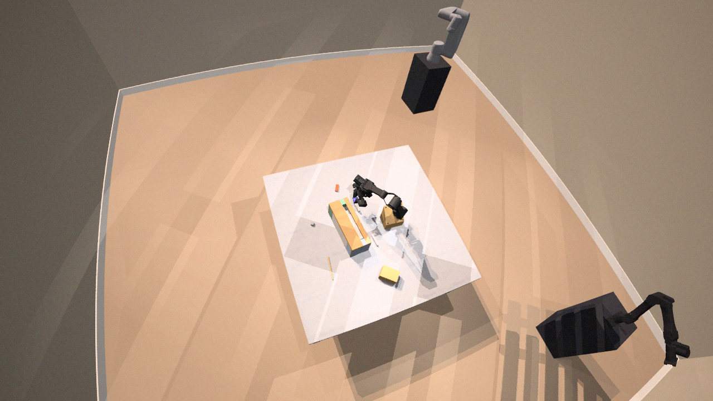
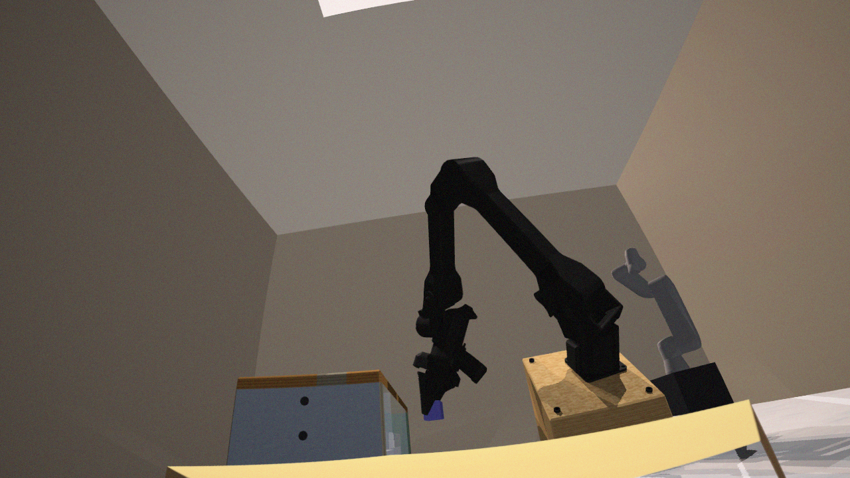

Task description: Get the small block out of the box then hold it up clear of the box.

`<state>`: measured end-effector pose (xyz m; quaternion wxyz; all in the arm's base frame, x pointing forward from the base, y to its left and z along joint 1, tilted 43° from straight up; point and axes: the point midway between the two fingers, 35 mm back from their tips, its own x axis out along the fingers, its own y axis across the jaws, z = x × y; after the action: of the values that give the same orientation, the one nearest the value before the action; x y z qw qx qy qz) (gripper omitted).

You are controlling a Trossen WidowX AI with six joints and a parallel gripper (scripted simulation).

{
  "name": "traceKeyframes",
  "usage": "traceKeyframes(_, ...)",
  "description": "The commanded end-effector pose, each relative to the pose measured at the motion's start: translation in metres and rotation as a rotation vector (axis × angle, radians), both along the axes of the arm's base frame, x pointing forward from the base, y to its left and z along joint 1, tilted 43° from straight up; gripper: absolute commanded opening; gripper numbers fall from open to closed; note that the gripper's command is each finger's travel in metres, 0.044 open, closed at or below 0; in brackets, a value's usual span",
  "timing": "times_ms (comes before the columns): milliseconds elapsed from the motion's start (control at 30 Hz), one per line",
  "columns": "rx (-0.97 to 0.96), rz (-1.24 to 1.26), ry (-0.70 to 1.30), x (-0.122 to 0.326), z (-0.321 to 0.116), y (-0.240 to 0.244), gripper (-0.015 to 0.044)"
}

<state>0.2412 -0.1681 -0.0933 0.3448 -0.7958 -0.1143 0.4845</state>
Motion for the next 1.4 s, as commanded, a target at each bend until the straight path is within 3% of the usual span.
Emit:
traceKeyframes(0,0.0,-0.068,0.045,-0.006,0.016,-0.005,0.0)
traceKeyframes(633,0.027,-0.37,0.225,-0.035,0.071,-0.008,0.0)
traceKeyframes(1367,0.028,-0.381,0.231,-0.036,0.072,-0.008,0.0)
